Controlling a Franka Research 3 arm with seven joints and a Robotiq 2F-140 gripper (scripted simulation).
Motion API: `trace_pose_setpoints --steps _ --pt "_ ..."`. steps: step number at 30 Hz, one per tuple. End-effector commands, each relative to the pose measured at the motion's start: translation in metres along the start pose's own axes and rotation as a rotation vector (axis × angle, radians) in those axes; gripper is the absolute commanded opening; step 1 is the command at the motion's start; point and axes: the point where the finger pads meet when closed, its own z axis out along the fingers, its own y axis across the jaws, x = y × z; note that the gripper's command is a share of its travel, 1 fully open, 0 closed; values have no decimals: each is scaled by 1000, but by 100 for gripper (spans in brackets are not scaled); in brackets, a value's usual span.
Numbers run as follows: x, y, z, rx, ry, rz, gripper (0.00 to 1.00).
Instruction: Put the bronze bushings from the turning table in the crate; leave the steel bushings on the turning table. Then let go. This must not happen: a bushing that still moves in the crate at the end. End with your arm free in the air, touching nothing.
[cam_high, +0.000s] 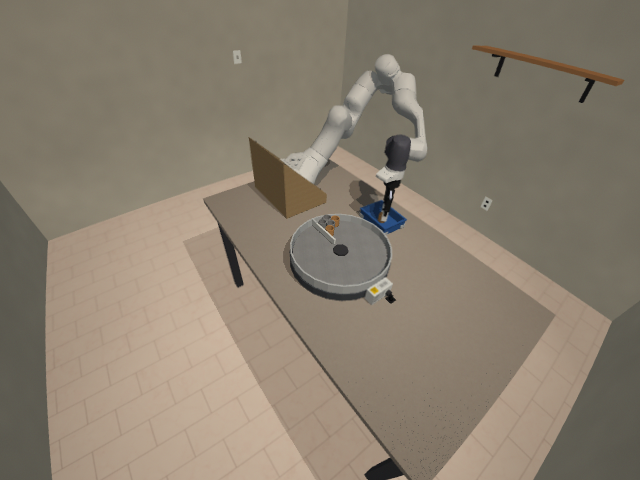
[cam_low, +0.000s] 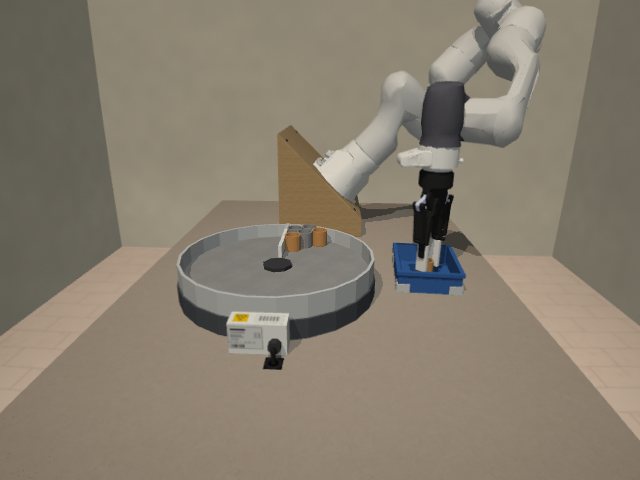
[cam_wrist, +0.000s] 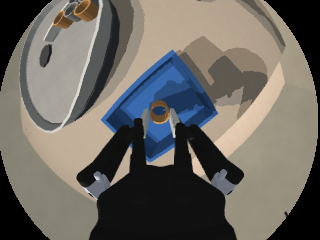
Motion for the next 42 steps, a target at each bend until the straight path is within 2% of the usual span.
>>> trace_pose_setpoints --steps 1,9,24,32,42 --pt "-1 -1 -2 3 -1 -5 28" --pt "-1 -1 -14 3 -1 -5 28" --pt "-1 -1 -80 3 -1 -5 28" --pt "-1 -1 -92 3 -1 -5 28" --pt "-1 -1 -92 3 -1 -5 28"
